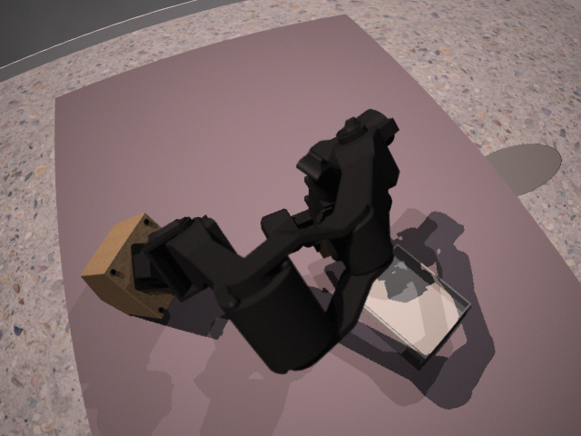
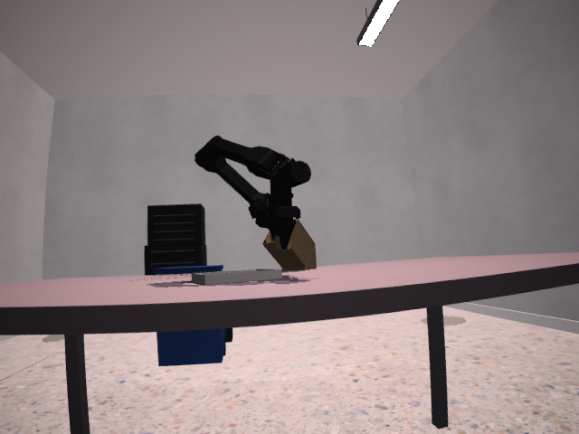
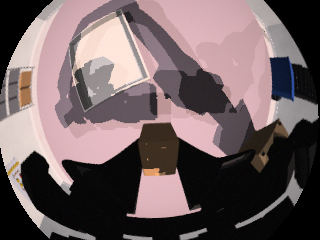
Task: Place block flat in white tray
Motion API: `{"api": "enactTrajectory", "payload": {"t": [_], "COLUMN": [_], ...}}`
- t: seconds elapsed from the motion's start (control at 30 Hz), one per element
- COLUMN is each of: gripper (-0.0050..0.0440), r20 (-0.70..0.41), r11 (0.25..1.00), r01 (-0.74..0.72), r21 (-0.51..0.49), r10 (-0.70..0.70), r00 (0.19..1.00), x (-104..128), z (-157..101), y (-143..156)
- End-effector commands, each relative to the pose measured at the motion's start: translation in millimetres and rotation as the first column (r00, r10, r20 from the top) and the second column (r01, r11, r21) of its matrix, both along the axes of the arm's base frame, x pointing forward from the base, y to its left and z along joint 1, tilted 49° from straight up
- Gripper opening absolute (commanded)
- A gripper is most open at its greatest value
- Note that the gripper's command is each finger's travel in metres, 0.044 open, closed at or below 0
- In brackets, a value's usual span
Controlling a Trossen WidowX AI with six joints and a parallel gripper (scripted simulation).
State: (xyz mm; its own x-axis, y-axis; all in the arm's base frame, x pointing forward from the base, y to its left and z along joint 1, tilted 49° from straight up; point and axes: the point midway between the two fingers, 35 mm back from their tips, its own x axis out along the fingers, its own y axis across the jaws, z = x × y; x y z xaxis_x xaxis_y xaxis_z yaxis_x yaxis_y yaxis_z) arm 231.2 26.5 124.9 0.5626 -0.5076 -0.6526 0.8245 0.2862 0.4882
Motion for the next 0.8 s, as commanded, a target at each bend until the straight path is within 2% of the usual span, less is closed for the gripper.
{"api": "enactTrajectory", "payload": {"t": [0.0,0.2,0.33,0.77], "gripper": [0.0,0.0,0.0,0.0], "r20": [0.006,0.008,0.007,0.008], "r11": [1.0,1.0,1.0,1.0], "r01": [-0.01,-0.011,-0.011,-0.011], "r21": [0.024,0.022,0.023,0.022], "r10": [0.01,0.011,0.011,0.011], "r00": [1.0,1.0,1.0,1.0], "x": [20.7,53.3,66.6,72.3], "z": [33.2,88.8,110.7,121.0], "y": [-18.7,-56.7,-70.9,-78.4]}}
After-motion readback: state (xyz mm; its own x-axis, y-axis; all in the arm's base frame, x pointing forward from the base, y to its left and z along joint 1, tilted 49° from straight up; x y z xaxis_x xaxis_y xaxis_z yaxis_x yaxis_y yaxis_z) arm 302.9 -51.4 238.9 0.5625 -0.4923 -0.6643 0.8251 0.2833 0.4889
